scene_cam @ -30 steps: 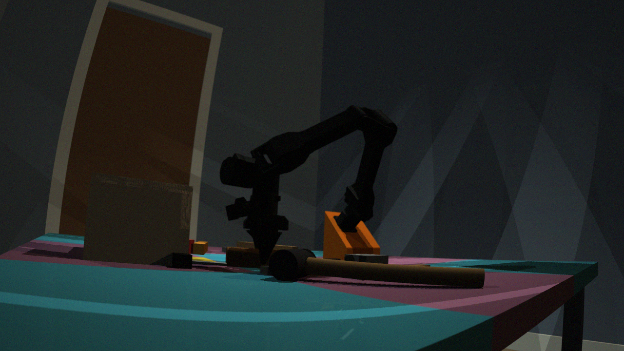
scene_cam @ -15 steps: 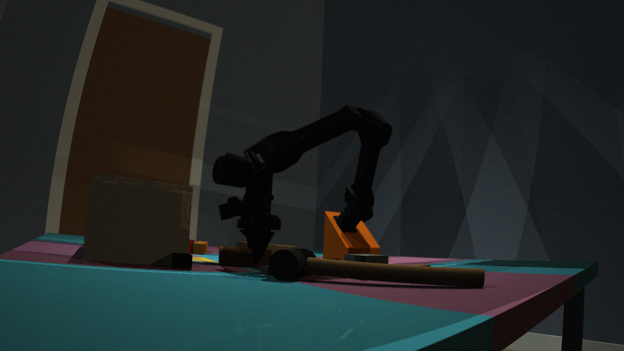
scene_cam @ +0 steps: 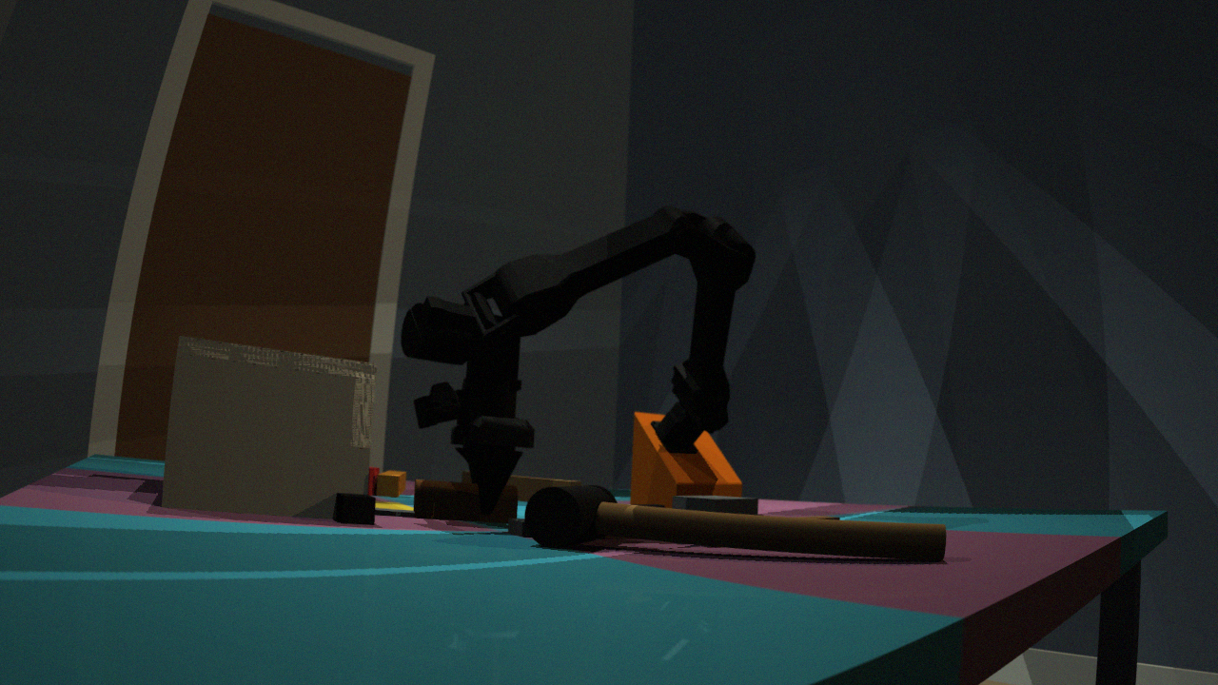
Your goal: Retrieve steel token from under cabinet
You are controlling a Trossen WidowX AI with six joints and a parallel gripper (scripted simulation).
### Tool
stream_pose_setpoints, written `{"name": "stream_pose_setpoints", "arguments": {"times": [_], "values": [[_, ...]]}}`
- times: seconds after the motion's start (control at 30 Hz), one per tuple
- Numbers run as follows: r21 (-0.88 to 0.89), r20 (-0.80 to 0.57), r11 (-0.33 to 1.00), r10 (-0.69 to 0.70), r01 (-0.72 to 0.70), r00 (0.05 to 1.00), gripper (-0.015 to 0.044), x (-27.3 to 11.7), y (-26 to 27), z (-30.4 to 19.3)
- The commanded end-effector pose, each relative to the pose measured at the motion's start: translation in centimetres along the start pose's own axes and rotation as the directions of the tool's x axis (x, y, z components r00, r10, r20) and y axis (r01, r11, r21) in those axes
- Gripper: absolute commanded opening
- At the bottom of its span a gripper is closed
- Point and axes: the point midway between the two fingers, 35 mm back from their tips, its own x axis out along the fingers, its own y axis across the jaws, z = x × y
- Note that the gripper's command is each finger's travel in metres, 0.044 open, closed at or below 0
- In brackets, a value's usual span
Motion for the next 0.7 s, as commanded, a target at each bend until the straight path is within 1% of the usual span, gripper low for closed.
{"name": "stream_pose_setpoints", "arguments": {"times": [0.0,0.3,0.67], "values": [[-0.003,0.001,1.000,0.002,-0.002,1.000,0.0000,0.0,0.0,0.5],[-0.003,0.001,1.000,0.002,-0.002,1.000,0.0000,0.0,-0.1,1.1],[-0.003,0.001,1.000,0.001,-0.001,1.000,0.0000,0.1,-1.6,1.2]]}}
